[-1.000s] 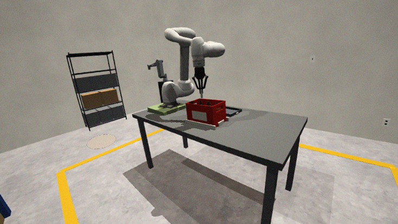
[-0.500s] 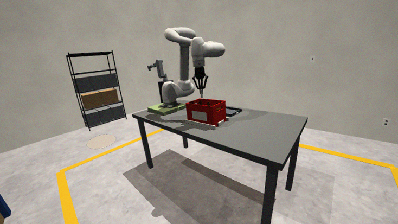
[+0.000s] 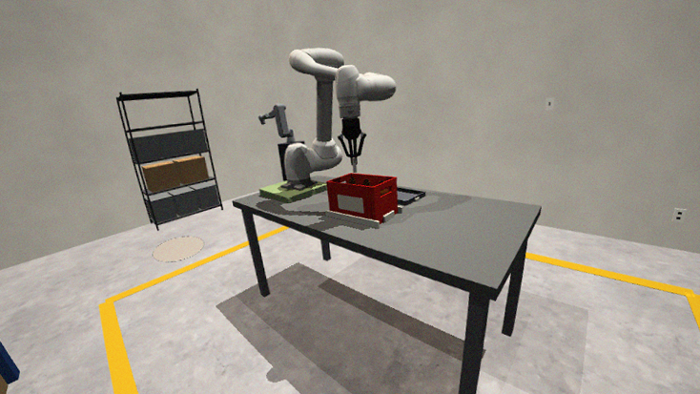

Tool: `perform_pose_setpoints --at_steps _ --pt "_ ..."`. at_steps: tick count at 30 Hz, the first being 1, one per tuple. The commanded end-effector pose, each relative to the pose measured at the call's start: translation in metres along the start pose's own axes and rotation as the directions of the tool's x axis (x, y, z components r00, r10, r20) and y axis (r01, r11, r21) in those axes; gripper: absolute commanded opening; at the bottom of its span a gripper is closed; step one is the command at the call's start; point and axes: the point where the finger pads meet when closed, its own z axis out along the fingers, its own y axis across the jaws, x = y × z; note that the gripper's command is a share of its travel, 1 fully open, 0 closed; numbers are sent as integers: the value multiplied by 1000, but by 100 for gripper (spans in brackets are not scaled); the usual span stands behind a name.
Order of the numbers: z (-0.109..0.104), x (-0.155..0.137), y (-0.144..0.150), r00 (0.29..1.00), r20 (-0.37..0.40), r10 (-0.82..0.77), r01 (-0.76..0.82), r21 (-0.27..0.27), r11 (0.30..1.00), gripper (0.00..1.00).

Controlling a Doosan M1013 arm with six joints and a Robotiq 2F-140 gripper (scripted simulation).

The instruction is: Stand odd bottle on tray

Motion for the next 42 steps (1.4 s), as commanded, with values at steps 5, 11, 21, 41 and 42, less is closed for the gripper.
perform_pose_setpoints --at_steps 5,11,21,41,42 --pt "-5 6 3 1000 0 4 -4 -1 1000 0" --pt "-5 55 47 1000 0 4 -4 -1 1000 0" --pt "-5 68 58 1000 0 4 -4 -1 1000 0" --pt "-5 68 58 1000 0 4 -4 -1 1000 38" --pt "-5 68 58 1000 0 4 -4 -1 1000 38"
